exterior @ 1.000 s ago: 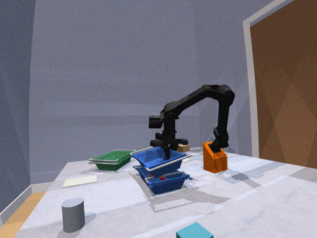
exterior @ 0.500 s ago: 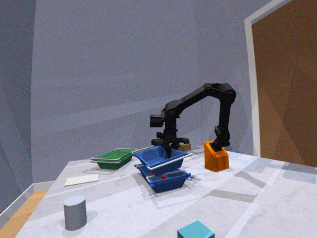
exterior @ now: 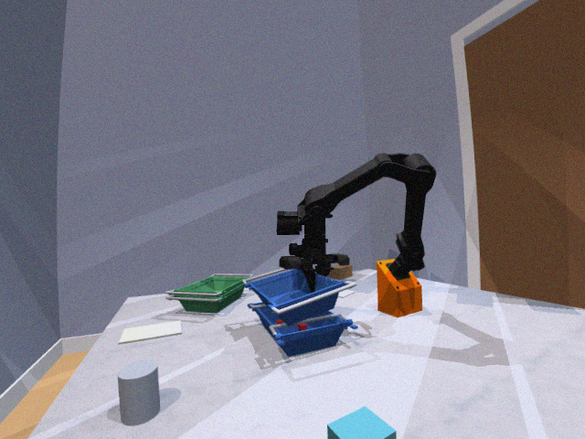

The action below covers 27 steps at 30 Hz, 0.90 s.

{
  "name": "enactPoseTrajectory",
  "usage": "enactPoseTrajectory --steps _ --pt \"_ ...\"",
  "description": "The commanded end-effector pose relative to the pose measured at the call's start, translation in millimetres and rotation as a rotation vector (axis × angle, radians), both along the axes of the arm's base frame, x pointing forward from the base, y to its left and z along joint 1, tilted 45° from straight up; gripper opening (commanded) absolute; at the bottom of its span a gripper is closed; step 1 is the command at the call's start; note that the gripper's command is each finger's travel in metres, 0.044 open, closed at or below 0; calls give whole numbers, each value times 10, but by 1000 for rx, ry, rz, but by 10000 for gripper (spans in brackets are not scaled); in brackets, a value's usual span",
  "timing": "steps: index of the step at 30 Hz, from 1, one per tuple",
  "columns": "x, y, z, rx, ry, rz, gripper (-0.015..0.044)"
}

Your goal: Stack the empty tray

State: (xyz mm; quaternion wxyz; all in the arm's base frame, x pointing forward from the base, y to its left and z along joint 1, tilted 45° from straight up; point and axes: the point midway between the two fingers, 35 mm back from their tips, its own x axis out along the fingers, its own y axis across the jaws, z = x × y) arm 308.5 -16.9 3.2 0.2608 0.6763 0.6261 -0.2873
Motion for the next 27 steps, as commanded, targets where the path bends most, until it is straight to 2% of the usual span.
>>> enactPoseTrajectory --steps 1,27 --pt "-39 61 -16 0 20 16 0" --pt "-44 84 -51 0 14 12 0"
